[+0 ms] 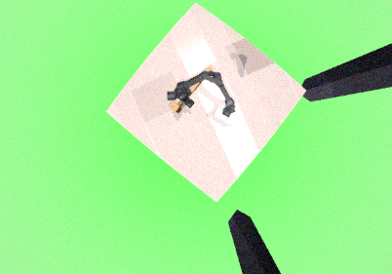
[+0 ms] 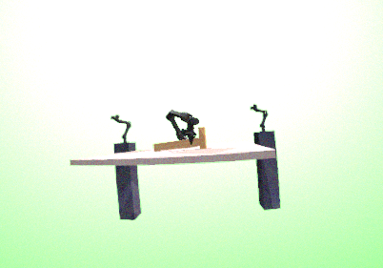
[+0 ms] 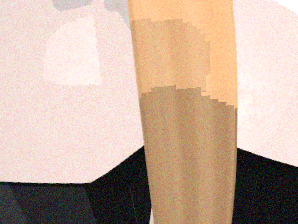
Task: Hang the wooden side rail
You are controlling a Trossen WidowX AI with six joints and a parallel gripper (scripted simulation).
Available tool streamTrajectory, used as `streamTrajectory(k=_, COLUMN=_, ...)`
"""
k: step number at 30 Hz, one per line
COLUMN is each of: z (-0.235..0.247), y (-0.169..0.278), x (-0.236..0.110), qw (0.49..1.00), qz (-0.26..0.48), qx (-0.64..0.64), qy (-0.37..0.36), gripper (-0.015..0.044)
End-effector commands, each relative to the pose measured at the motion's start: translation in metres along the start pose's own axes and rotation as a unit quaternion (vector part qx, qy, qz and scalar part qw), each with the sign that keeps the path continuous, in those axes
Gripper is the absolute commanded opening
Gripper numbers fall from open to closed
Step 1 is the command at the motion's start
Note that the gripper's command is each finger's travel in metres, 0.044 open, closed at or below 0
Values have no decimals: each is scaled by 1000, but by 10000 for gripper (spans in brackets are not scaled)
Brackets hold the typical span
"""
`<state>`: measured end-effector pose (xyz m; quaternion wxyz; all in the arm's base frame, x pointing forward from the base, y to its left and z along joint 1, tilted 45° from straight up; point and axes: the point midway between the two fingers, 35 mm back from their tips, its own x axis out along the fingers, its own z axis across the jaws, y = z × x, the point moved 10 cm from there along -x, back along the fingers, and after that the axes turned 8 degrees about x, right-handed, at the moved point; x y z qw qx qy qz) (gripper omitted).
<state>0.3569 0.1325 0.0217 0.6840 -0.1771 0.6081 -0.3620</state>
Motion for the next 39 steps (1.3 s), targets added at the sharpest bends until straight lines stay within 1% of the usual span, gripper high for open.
streamTrajectory(k=1, z=0, y=0, x=0, qw=1000, qz=0, qx=0, qy=0, gripper=236)
streamTrajectory(k=5, z=0, y=0, x=-2, qw=1000, qz=0, qx=0, qy=0, gripper=341)
streamTrajectory(k=9, z=1, y=0, x=-27, qw=1000, qz=3, qx=0, qy=1, gripper=440)
streamTrajectory(k=12, z=0, y=-1, x=-40, qw=1000, qz=4, qx=0, qy=1, gripper=440)
streamTrajectory(k=16, z=1, y=-3, x=-40, qw=1000, qz=4, qx=0, qy=1, gripper=440)
streamTrajectory(k=20, z=4, y=-26, x=-40, qw=1000, qz=3, qx=0, qy=1, gripper=440)
streamTrajectory(k=22, z=5, y=-30, x=-40, qw=1000, qz=3, qx=0, qy=1, gripper=440)
streamTrajectory(k=39, z=6, y=-29, x=-42, qw=1000, qz=8, qx=5, qy=0, gripper=440)
